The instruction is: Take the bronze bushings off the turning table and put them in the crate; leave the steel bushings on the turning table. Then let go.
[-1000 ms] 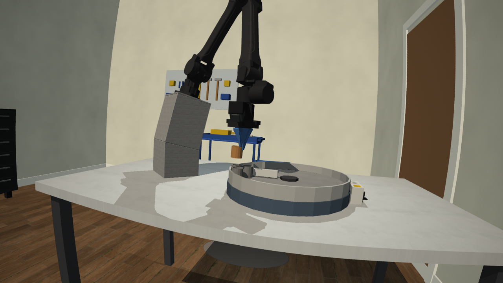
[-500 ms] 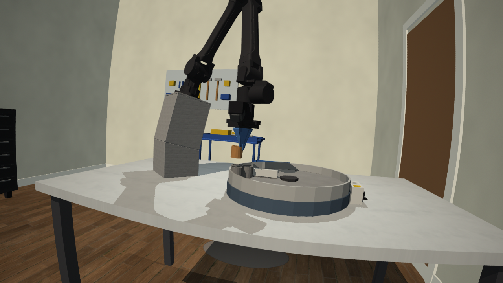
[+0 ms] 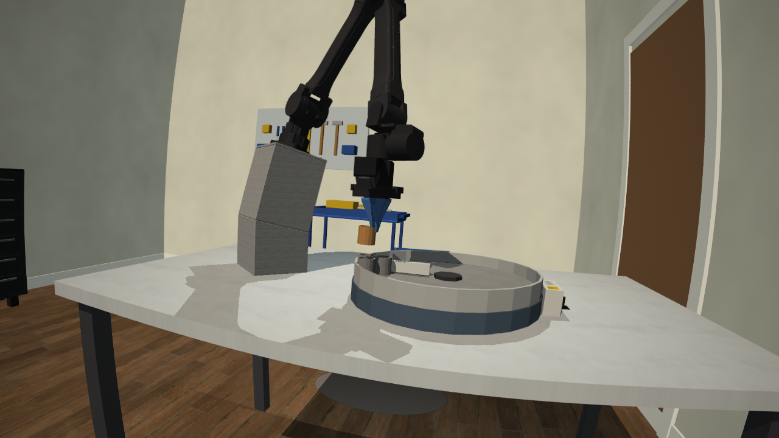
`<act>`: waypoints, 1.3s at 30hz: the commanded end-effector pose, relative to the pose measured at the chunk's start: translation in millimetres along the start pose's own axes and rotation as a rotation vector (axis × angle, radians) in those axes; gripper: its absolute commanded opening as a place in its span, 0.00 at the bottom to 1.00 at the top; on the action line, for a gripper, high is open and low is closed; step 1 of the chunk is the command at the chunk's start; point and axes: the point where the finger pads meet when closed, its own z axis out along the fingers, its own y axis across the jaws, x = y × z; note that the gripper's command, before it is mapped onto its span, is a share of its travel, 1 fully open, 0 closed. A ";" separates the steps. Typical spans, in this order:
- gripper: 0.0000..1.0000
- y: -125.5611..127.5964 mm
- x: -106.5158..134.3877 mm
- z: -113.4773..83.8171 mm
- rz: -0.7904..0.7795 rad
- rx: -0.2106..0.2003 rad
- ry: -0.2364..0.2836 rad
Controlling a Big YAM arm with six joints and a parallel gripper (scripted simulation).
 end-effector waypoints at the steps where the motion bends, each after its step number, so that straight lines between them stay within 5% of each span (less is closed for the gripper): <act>1: 0.00 4.2 4.9 -5.6 -0.005 -0.005 -0.007; 8: 0.00 12.7 10.8 -8.3 -0.009 -0.027 -0.019; 20: 0.00 27.0 62.2 -7.8 -0.008 -0.028 -0.015; 35: 0.00 76.6 207.9 -10.0 -0.006 -0.030 0.000; 39: 0.00 77.1 229.7 -2.9 -0.003 -0.010 -0.001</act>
